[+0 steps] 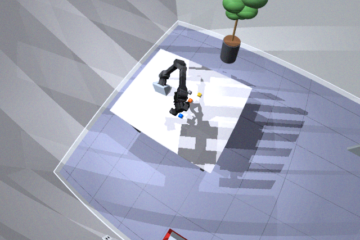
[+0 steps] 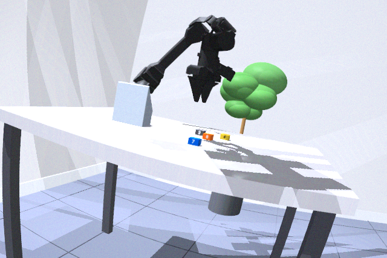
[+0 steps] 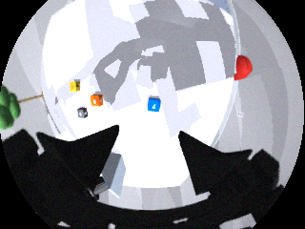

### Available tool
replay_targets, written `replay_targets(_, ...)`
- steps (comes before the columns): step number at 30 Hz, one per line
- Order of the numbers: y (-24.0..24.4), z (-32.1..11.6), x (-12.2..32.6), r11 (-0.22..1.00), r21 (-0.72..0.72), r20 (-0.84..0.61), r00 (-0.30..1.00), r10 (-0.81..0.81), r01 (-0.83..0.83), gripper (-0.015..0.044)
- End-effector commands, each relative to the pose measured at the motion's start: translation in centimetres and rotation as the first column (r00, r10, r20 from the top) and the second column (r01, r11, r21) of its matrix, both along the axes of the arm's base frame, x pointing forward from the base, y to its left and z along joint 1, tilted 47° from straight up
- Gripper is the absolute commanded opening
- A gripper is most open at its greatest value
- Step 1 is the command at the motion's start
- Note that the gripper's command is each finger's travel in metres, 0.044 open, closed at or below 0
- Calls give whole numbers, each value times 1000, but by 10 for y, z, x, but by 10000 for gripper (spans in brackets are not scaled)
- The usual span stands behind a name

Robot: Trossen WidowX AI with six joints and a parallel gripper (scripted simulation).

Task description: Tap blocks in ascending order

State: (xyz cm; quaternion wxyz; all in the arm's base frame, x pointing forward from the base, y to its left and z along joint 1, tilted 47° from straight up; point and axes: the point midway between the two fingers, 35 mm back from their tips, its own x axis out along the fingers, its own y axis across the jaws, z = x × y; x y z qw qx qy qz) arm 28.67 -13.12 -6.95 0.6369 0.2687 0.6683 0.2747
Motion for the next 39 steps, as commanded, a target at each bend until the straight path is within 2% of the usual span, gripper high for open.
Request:
replay_targets(1, 32, 37, 9, 1000, 1, 3, 1000, 2, -2, 400)
replay_targets(9, 117, 116, -2, 1000, 15, 1, 1000, 4, -4, 400)
replay_targets(34, 119, 118, -2, 1000, 16, 1, 1000, 5, -5, 400)
replay_targets(39, 143, 147, -27, 1000, 17, -1, 1000, 4, -4, 400)
